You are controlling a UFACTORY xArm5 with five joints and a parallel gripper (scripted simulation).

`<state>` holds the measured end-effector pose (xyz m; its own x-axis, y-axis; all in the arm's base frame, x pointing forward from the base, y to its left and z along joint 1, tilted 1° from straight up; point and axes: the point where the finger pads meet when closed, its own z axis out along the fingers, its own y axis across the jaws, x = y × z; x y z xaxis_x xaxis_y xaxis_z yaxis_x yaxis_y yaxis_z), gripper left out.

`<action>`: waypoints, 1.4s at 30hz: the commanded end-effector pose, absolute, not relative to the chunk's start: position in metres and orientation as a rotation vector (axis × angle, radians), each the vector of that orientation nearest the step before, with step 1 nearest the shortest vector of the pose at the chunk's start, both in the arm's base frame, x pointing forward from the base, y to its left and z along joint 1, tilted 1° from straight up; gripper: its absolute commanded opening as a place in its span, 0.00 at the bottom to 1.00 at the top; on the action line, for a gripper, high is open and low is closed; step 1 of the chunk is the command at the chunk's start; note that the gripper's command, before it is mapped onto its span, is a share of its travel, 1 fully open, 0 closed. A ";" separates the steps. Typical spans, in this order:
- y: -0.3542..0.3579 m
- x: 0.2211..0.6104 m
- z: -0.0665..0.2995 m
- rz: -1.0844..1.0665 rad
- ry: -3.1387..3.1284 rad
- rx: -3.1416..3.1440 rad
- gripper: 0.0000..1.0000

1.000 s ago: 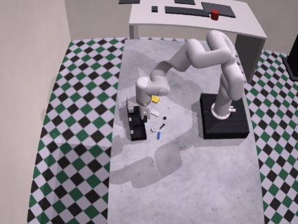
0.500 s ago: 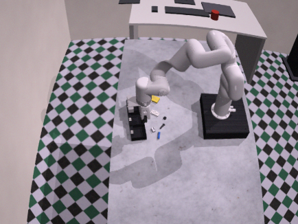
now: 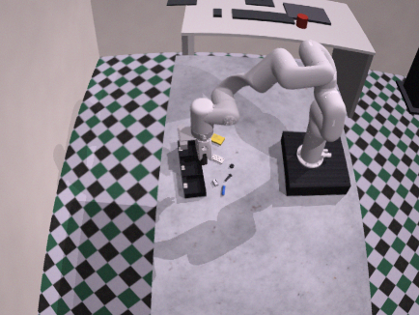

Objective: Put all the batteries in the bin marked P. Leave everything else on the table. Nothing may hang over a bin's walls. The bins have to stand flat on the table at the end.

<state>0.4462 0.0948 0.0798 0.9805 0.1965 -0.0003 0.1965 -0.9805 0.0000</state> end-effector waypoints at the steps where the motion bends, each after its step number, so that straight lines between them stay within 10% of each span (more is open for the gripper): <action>1: 0.096 0.448 0.116 0.012 0.309 3.111 0.09; 15: 0.096 0.448 0.157 0.012 0.309 3.111 0.09; 16: 0.098 0.443 0.151 0.012 0.386 3.103 0.25; 42: 0.137 0.364 0.027 -0.019 1.712 2.636 0.25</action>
